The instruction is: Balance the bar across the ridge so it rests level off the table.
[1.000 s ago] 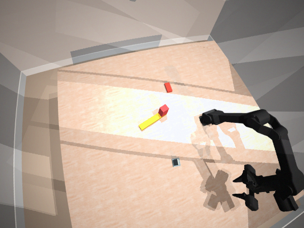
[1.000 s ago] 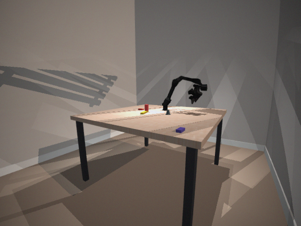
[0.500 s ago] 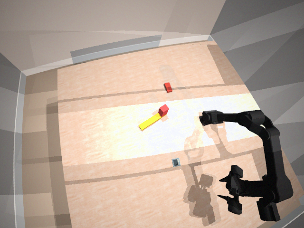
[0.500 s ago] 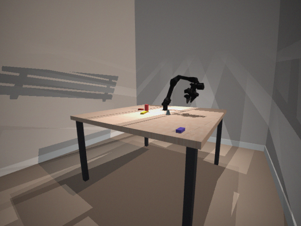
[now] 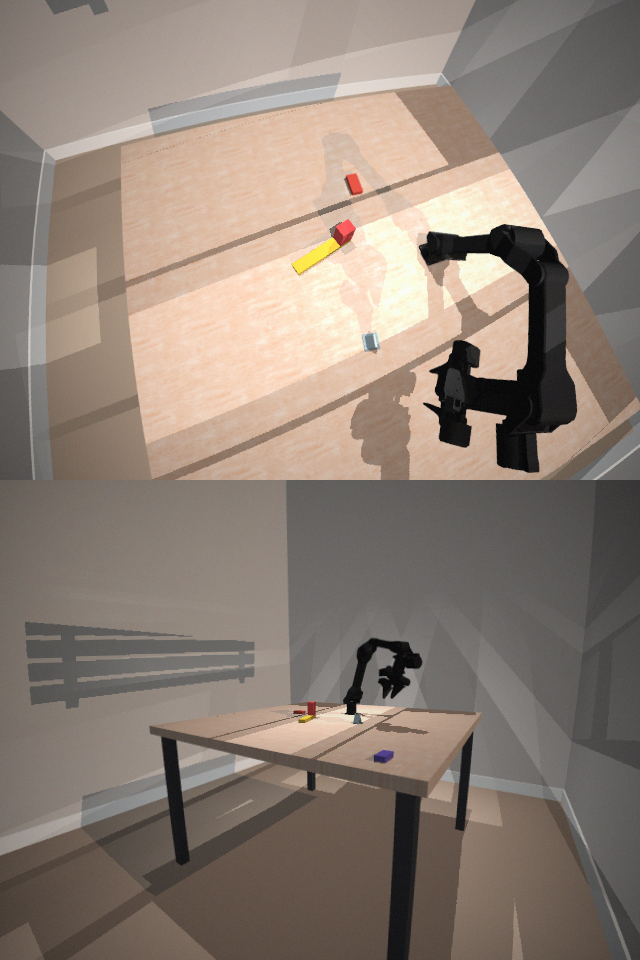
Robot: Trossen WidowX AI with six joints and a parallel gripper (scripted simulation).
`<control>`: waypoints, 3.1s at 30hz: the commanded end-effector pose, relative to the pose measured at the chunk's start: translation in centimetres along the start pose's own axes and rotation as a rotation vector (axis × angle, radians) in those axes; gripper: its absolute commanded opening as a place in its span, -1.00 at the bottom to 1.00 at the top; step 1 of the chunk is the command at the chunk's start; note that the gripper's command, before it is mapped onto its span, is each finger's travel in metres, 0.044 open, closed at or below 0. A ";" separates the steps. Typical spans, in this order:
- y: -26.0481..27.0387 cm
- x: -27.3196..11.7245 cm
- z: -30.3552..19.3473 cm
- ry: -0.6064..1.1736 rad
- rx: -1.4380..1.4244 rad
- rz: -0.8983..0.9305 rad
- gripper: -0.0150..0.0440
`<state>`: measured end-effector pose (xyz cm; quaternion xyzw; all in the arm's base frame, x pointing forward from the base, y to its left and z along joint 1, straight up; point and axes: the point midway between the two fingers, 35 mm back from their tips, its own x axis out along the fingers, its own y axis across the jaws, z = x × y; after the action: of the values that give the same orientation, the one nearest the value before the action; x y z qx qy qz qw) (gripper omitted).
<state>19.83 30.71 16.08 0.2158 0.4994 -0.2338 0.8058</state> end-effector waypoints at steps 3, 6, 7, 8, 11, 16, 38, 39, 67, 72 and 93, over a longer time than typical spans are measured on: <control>-0.2 0.9 2.8 0.022 -0.047 -0.028 0.58; -0.4 1.4 4.2 0.033 -0.073 -0.042 0.58; -0.5 1.6 4.6 0.036 -0.084 -0.048 0.58; -0.5 1.8 5.0 0.040 -0.096 -0.054 0.58; -0.8 2.3 6.4 0.053 -0.129 -0.070 0.58; -1.4 3.1 8.6 0.077 -0.184 -0.093 0.58; -5.4 5.6 16.9 0.157 -0.264 -0.146 0.58; -5.6 5.7 17.2 0.162 -0.273 -0.147 0.58; -13.6 7.9 25.8 0.333 -0.598 -0.103 0.58; -15.3 8.1 27.1 0.358 -0.656 -0.079 0.58; -23.1 8.2 31.1 0.416 -0.895 0.053 0.58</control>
<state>31.76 -6.06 18.34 -0.0889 0.6996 0.0531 0.7070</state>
